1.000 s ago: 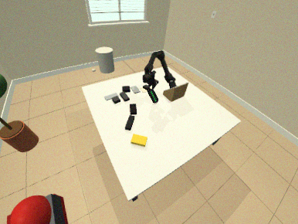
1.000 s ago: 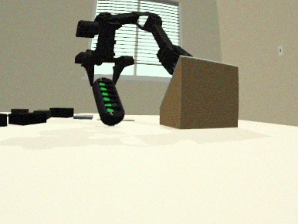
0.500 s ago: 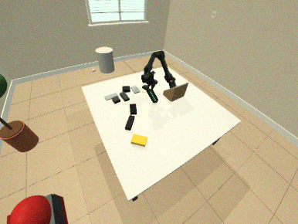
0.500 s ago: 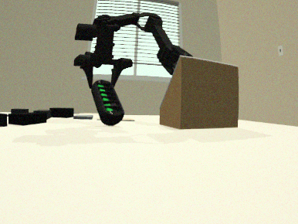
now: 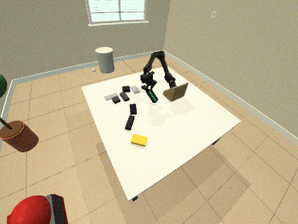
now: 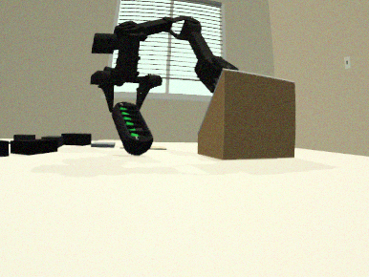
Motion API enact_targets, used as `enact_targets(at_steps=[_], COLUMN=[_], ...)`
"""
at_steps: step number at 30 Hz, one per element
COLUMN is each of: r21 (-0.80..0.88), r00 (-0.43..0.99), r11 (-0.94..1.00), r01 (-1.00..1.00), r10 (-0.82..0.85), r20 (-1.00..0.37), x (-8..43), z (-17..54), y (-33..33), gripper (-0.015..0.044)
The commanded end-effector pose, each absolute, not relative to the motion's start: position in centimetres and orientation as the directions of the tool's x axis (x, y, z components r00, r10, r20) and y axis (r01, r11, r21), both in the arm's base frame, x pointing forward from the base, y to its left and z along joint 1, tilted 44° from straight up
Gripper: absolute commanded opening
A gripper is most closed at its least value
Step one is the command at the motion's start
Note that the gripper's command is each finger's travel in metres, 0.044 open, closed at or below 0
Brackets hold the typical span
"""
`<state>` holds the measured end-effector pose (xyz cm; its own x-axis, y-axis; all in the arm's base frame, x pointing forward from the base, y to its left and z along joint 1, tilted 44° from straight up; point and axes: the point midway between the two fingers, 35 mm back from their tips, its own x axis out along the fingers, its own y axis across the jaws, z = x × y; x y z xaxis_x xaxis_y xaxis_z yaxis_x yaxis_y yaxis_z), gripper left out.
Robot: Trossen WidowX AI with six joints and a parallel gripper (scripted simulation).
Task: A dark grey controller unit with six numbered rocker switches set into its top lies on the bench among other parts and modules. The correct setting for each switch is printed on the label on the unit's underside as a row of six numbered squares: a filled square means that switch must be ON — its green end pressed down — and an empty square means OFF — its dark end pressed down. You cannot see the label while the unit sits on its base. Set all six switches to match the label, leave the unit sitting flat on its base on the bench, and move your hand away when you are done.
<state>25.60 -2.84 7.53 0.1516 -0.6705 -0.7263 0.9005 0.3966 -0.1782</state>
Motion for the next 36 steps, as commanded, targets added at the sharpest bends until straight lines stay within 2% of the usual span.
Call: enact_targets(at_steps=[1,36], r21=[-0.177,-0.177], r00=[0.160,0.161], r11=[0.401,0.401], r01=[0.899,0.899], r10=[-0.676,-0.677], r20=[-0.720,-0.718], x=[25.8,26.9], z=[7.7,7.8], y=[-3.1,-5.6], gripper=[0.0338,0.0337])
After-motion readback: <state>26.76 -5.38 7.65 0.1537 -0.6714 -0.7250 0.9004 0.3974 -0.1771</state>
